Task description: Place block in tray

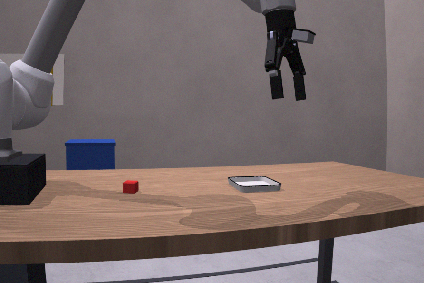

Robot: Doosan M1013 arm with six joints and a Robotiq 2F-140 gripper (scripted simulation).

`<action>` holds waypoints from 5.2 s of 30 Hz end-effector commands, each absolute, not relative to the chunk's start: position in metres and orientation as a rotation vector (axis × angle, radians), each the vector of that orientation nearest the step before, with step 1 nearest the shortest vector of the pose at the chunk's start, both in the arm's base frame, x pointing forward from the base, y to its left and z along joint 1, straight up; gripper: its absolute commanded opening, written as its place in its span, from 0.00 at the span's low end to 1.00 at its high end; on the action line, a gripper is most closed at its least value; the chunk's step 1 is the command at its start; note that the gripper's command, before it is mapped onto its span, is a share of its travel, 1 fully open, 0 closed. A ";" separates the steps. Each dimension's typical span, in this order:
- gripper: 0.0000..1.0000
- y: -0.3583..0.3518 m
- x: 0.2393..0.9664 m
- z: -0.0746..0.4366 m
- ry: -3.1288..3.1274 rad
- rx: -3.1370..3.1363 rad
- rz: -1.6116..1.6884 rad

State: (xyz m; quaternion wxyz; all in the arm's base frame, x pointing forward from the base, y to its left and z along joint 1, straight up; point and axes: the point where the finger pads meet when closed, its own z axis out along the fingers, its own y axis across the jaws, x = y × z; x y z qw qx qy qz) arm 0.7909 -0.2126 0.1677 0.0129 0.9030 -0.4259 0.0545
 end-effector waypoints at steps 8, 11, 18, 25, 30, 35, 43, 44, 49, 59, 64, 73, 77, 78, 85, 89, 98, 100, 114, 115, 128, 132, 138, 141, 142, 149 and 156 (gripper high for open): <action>1.00 -0.213 0.791 0.169 -1.328 2.814 0.172; 1.00 -0.213 0.791 0.169 -1.328 2.814 0.172; 0.43 -0.212 0.791 0.168 -1.331 2.813 0.172; 0.43 -0.145 0.719 0.125 -1.708 2.640 0.134; 0.43 -0.104 0.657 0.093 -1.914 2.499 0.108; 0.43 -0.067 0.592 0.063 -2.131 2.326 0.075; 0.43 -0.014 0.469 0.015 -2.453 1.980 0.022; 0.43 -0.014 0.469 0.015 -2.453 1.980 0.022; 0.43 0.004 0.410 -0.006 -2.576 1.806 0.002; 0.43 0.004 0.412 -0.005 -2.583 1.801 0.002; 0.43 0.004 0.412 -0.005 -2.580 1.806 0.002; 0.41 0.004 0.412 -0.005 -2.580 1.806 0.002; 0.41 0.004 0.412 -0.005 -2.580 1.806 0.002; 0.41 0.004 0.412 -0.005 -2.580 1.806 0.002; 0.41 0.004 0.412 -0.006 -2.579 1.805 0.001; 0.41 0.004 0.410 -0.009 -2.577 1.803 -0.003; 0.41 0.004 0.409 -0.019 -2.576 1.802 -0.005; 0.41 0.004 0.409 -0.022 -2.576 1.802 -0.005; 0.41 0.005 0.410 -0.032 -2.577 1.802 -0.004; 0.41 0.005 0.411 -0.032 -2.577 1.802 -0.004; 0.41 0.005 0.411 -0.032 -2.578 1.803 -0.003; 0.41 0.005 0.411 -0.032 -2.578 1.803 -0.003; 0.41 0.005 0.411 -0.033 -2.577 1.803 -0.004; 0.41 0.005 0.409 -0.036 -2.576 1.802 -0.006; 0.41 0.005 0.409 -0.038 -2.576 1.802 -0.006; 0.41 0.005 0.409 -0.055 -2.576 1.802 -0.007; 0.41 0.005 0.410 -0.063 -2.577 1.802 -0.006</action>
